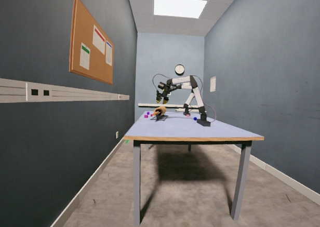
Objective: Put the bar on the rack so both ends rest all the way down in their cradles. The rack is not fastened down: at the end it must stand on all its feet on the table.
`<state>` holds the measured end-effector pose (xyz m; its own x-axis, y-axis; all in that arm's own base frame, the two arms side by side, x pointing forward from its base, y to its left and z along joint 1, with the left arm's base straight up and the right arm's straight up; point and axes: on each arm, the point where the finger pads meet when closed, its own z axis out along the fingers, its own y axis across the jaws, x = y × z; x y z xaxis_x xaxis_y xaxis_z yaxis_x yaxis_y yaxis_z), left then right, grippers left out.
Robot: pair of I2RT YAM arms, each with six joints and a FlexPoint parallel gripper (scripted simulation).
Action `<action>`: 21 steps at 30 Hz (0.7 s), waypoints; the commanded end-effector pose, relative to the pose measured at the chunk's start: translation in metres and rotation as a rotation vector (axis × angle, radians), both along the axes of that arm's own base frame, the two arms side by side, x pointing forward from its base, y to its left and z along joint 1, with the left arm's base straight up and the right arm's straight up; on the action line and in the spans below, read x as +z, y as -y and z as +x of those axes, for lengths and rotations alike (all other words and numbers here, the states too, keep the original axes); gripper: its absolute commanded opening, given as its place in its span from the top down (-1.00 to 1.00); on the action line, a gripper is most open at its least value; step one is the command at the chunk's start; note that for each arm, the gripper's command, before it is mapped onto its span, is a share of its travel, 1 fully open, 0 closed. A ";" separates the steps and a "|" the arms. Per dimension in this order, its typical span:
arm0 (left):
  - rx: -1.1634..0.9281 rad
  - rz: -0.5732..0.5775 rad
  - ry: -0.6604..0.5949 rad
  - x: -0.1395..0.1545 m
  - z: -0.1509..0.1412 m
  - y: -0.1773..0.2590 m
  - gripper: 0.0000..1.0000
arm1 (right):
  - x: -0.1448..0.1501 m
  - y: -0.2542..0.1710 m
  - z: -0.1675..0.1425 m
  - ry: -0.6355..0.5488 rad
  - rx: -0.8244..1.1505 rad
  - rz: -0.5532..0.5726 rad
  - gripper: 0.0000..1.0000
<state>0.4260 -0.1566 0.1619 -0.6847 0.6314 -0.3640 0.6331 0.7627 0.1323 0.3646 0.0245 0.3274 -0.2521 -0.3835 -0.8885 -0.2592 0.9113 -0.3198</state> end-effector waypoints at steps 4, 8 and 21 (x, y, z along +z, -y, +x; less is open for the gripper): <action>0.257 -0.130 0.019 0.037 -0.005 0.009 -1.00 | 0.048 0.017 0.010 0.215 -0.150 0.259 -1.00; 0.300 -0.153 0.016 0.041 -0.007 0.011 -1.00 | 0.061 0.022 0.010 0.265 -0.188 0.317 -1.00; 0.301 -0.159 0.021 0.043 -0.007 0.013 -1.00 | 0.077 0.023 0.012 0.310 -0.208 0.370 -1.00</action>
